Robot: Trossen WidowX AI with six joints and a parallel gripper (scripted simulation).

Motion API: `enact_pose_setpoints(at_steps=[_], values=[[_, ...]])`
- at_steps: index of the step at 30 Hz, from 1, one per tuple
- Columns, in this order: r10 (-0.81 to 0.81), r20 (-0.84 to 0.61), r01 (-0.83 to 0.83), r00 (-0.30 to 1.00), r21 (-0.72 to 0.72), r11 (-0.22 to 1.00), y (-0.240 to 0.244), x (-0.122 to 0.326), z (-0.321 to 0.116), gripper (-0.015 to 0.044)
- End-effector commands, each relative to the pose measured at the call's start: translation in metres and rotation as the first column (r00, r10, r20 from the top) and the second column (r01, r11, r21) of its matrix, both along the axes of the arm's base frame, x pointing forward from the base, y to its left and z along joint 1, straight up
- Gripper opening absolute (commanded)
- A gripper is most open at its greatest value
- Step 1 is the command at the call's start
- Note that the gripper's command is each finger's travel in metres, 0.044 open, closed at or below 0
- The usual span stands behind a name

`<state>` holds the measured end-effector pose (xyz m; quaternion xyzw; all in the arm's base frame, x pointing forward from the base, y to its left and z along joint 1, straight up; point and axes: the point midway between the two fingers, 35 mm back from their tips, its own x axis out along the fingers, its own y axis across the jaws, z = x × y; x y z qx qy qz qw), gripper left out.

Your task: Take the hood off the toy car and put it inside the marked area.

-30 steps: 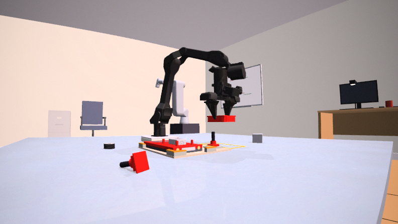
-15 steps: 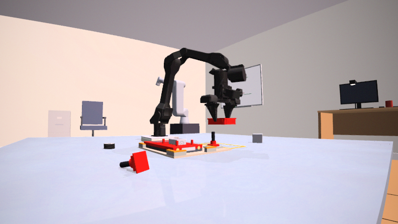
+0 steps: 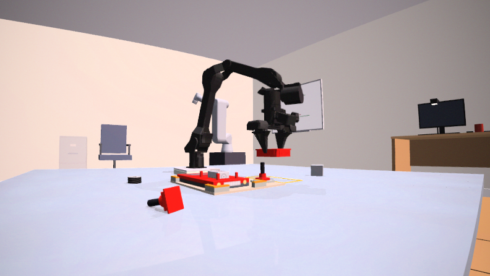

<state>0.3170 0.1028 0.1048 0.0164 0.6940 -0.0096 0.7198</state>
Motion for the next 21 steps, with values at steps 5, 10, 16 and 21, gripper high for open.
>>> enact_pose_setpoints(at_steps=[5, 10, 16, 21], values=[[-0.005, -0.002, 0.005, 1.000, -0.003, 1.000, 0.000, 0.000, -0.006, 0.0000], [-0.005, -0.002, 0.005, 1.000, -0.003, 1.000, 0.000, 0.000, -0.010, 0.0000], [-0.005, -0.002, 0.005, 1.000, -0.003, 1.000, 0.000, 0.000, -0.014, 0.0000], [-0.005, -0.002, 0.005, 1.000, -0.003, 1.000, 0.000, 0.001, -0.017, 0.0000]])
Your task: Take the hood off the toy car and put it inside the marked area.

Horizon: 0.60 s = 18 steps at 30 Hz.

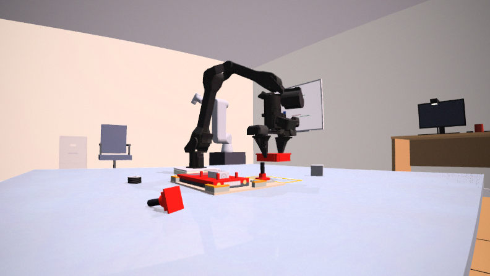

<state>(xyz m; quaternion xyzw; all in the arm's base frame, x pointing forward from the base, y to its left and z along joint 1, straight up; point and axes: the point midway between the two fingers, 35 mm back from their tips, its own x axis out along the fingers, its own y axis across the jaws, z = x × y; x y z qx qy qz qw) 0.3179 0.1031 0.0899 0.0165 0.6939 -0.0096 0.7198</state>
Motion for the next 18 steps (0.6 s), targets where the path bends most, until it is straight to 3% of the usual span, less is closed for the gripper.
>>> enact_pose_setpoints(at_steps=[1, 18], values=[[-0.005, -0.002, 0.005, 1.000, -0.003, 1.000, -0.001, 0.000, -0.003, 0.0000], [-0.005, -0.002, 0.005, 1.000, -0.003, 1.000, -0.001, 0.000, -0.015, 0.0000]])
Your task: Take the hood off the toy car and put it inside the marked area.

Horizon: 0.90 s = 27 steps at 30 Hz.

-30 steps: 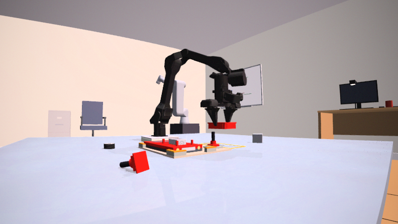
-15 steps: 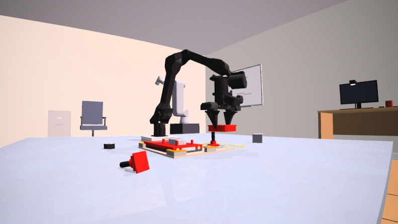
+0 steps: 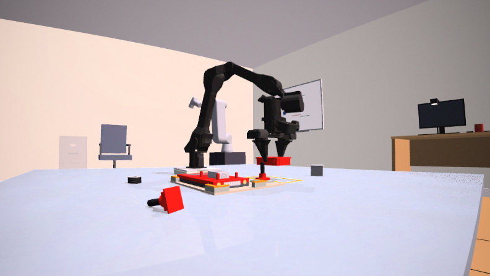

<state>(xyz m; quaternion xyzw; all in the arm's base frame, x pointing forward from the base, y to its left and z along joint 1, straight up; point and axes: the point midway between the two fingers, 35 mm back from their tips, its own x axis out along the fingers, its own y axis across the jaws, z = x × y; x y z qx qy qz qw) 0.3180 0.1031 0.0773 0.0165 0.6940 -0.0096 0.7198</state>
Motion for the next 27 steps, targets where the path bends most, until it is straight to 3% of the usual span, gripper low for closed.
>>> enact_pose_setpoints(at_steps=[1, 27], values=[[-0.004, -0.002, 0.004, 1.000, -0.003, 1.000, -0.001, 0.000, -0.003, 0.0000], [-0.004, -0.002, 0.004, 1.000, -0.003, 1.000, -0.001, -0.002, -0.022, 0.0000]])
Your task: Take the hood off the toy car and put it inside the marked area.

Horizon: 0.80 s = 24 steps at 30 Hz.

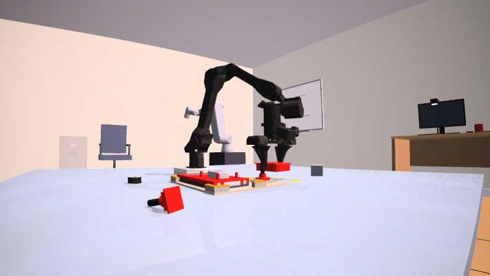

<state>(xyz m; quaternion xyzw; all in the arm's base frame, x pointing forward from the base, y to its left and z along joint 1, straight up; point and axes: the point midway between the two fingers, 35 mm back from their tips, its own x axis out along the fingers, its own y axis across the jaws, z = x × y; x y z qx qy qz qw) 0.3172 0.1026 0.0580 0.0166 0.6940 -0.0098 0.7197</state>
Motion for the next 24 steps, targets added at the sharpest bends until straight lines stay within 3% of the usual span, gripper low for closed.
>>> enact_pose_setpoints(at_steps=[1, 24], values=[[-0.004, -0.002, 0.004, 1.000, -0.003, 1.000, -0.001, -0.001, -0.003, 0.0000], [-0.004, -0.002, 0.004, 1.000, -0.003, 1.000, -0.001, -0.001, -0.015, 0.0000]])
